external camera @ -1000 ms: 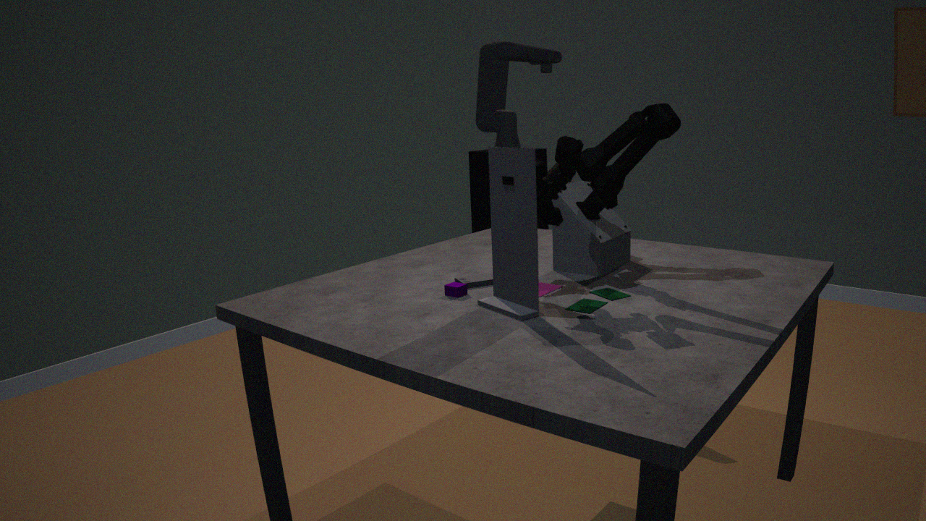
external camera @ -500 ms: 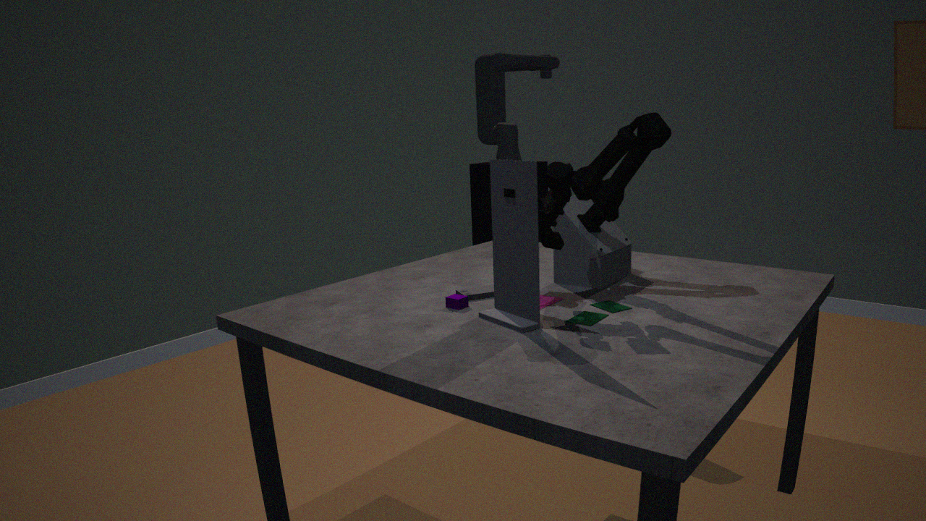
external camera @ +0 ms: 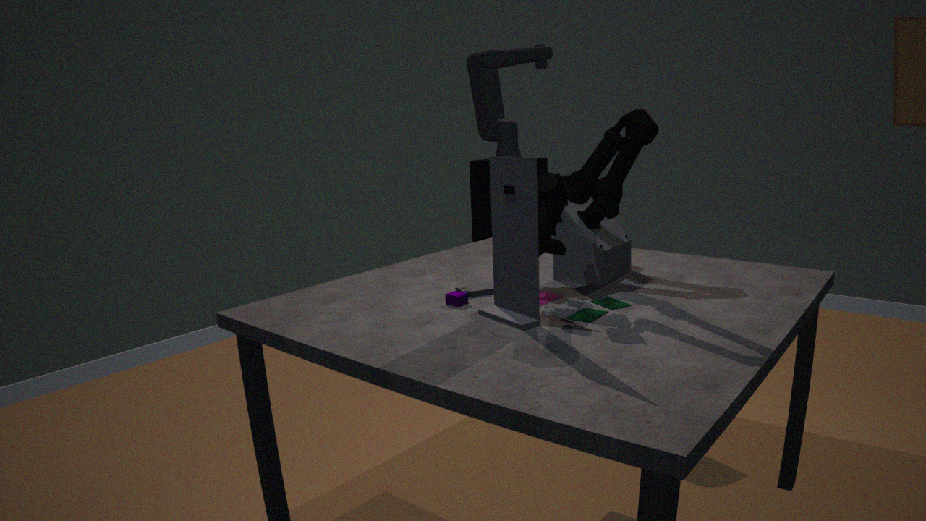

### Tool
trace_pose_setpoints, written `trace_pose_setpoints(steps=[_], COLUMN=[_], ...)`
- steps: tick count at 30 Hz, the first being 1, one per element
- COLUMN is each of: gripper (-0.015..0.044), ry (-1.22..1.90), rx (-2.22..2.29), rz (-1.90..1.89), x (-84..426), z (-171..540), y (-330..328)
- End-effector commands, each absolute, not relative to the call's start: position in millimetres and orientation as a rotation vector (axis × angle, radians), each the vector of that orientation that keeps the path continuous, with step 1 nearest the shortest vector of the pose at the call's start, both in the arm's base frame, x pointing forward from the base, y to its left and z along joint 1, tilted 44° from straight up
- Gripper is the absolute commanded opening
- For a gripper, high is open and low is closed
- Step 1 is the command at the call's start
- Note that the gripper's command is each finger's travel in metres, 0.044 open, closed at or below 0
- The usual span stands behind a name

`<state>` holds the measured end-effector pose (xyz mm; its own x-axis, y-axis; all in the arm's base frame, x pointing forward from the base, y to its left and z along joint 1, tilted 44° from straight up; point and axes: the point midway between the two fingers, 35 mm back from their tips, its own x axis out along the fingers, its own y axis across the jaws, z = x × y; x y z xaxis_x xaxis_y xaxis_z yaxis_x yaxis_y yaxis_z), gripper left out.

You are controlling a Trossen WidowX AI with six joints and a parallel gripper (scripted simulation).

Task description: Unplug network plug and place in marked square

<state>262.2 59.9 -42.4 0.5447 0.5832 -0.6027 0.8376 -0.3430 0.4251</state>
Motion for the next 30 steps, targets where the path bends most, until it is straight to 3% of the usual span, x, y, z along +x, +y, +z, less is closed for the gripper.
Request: trace_pose_setpoints(steps=[1,30], gripper=[0.0000,0.0000], ry=[1.208,1.245], rx=[2.042,2.026], rz=[-0.473,-0.490], x=[252,247], z=[-54,-72], y=[66,80])
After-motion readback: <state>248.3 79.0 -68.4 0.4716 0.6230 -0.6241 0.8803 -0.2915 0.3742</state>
